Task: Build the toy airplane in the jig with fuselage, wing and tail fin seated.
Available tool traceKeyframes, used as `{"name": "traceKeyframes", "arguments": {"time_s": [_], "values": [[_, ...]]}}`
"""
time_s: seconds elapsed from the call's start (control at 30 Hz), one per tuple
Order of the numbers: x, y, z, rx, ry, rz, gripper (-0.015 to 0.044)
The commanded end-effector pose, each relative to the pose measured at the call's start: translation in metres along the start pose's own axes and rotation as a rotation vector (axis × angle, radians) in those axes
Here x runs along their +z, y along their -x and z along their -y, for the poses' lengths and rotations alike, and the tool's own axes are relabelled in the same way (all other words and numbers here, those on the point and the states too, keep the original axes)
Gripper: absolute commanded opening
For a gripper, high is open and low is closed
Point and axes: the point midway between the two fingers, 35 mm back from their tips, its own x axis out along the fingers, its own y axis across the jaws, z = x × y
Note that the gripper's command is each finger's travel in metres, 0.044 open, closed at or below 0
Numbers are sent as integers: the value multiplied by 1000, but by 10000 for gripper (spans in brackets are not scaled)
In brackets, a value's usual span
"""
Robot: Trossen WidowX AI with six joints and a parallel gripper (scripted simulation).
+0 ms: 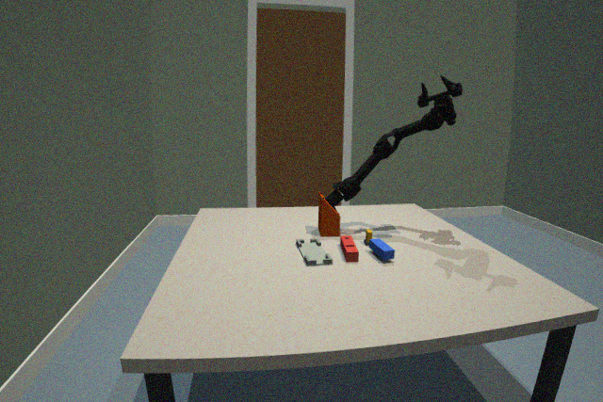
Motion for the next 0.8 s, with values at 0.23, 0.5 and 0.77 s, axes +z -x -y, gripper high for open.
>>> {"name": "traceKeyframes", "arguments": {"time_s": [0.23, 0.5, 0.77], "values": [[29, -1, 28, -135, 341, -26, 440], [137, -14, 65, -362, 1144, -96, 440], [243, -27, 62, -602, 1790, -122, 440]]}}
